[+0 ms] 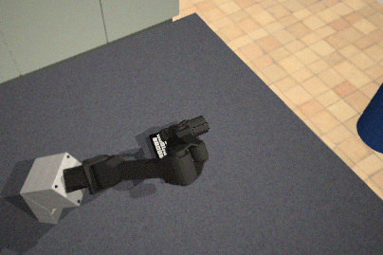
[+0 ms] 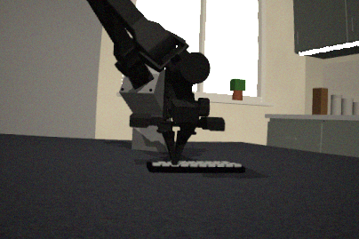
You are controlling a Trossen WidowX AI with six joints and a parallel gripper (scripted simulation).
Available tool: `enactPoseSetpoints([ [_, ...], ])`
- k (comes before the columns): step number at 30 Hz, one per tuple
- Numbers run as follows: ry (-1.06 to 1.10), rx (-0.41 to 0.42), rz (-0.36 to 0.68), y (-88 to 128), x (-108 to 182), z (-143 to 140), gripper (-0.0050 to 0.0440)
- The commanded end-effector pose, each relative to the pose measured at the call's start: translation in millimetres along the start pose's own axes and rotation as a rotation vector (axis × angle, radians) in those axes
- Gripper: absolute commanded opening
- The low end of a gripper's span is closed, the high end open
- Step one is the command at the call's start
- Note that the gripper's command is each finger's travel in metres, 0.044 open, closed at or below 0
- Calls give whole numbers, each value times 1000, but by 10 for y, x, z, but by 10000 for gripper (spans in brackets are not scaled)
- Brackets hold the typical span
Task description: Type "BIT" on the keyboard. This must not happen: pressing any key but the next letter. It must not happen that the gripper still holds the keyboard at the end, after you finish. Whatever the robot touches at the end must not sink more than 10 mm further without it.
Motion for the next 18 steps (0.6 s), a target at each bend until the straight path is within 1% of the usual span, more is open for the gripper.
enactPoseSetpoints([
  [1,3,-2,3,-10,9,4,0],
  [14,3,-2,3,-11,9,4,0],
  [16,3,-2,4,60,9,9,0],
  [18,3,-2,4,60,9,9,0],
])
Point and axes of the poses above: the point midway between the two fingers, 35 mm back from their tips, its own y axis back along the fingers, its own z axis across the jaws, x = y × z, the point moved 4 cm from there along y, back along the fingers, and after that the axes turned 14 degrees about -y, right-handed, at the moved point
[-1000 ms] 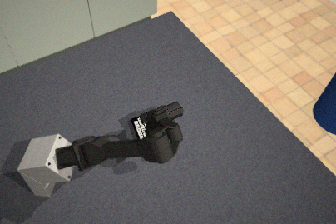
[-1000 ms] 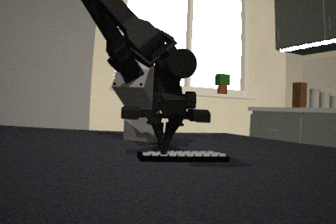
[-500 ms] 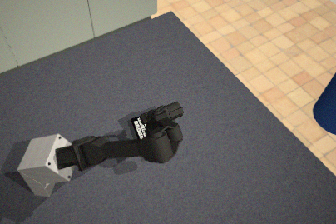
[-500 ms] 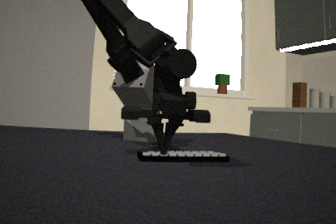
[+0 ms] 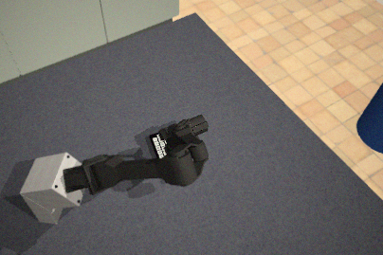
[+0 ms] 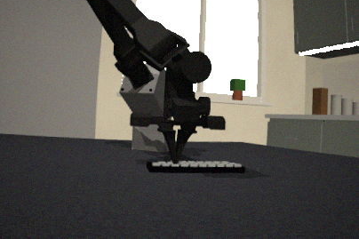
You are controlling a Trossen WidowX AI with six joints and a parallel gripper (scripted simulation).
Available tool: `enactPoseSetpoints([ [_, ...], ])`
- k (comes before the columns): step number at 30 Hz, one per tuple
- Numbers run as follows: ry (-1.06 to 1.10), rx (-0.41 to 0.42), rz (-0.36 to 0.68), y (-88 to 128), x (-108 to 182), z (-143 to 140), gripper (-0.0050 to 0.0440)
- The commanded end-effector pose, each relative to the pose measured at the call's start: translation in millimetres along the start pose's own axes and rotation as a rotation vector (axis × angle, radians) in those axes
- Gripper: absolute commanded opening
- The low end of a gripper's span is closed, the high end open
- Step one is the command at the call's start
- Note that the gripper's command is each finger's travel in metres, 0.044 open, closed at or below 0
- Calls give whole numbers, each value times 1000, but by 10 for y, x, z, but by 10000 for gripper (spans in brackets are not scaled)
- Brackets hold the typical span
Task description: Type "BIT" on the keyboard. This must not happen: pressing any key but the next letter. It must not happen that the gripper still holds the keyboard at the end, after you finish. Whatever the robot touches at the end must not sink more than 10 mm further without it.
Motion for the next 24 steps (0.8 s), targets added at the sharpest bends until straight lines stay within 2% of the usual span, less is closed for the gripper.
enactPoseSetpoints([
  [1,-4,-1,-2,102,-11,1,0],
  [4,-4,-1,-3,292,-9,-5,0],
  [10,1,-3,0,273,10,26,0],
  [15,-5,-2,13,258,244,511,0],
  [17,-5,-2,13,258,244,511,0],
  [20,-5,-1,7,279,479,859,0],
  [24,-4,-1,-4,304,642,1056,0],
])
Point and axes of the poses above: the point midway between the two fingers, 35 mm back from their tips, its own y axis back along the fingers, its own z axis across the jaws, x = y × z, the point moved 4 cm from there along y, back along the fingers, and after that the axes turned 14 degrees about -y, right-handed, at the moved point
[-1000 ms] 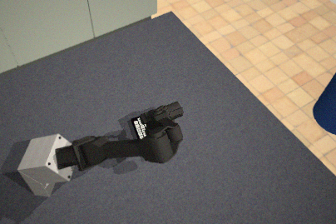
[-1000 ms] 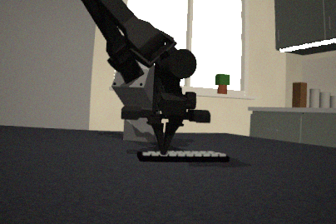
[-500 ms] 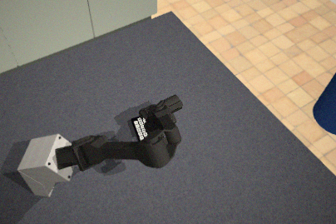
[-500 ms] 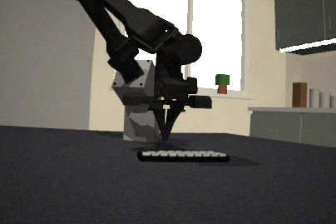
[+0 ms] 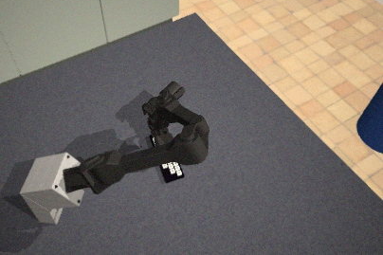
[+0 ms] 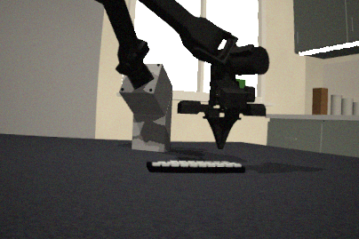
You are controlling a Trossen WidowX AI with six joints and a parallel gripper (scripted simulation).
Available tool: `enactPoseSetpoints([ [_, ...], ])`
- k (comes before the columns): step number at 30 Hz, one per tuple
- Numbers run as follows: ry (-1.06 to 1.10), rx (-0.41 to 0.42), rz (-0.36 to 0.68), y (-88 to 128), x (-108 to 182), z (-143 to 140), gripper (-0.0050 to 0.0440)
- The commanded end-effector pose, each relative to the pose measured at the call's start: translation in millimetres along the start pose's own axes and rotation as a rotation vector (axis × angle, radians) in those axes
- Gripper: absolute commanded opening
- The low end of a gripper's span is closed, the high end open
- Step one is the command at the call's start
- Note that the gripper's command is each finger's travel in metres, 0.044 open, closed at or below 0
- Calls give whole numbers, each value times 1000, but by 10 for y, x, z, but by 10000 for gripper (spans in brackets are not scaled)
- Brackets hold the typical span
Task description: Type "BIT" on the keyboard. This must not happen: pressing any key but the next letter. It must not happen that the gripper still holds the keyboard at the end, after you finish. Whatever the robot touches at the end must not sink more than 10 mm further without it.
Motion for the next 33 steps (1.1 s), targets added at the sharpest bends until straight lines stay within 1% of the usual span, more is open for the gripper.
enactPoseSetpoints([
  [1,3,7,-9,7,125,135,0],
  [3,3,7,-9,-5,125,135,0],
  [6,3,7,-9,-131,124,134,0],
  [7,3,7,-9,-143,123,134,0],
  [13,3,7,-9,-158,123,134,0],
  [25,3,7,-9,-321,122,133,0],
  [33,3,7,-9,-324,122,132,0],
])
Point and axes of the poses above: the point midway between the two fingers, 35 mm back from their tips, its own y axis back along the fingers, its own z axis across the jaws, x = y × z, the point moved 4 cm from there along y, back along the fingers, and after that the axes turned 14 degrees about -y, right-handed, at the moved point
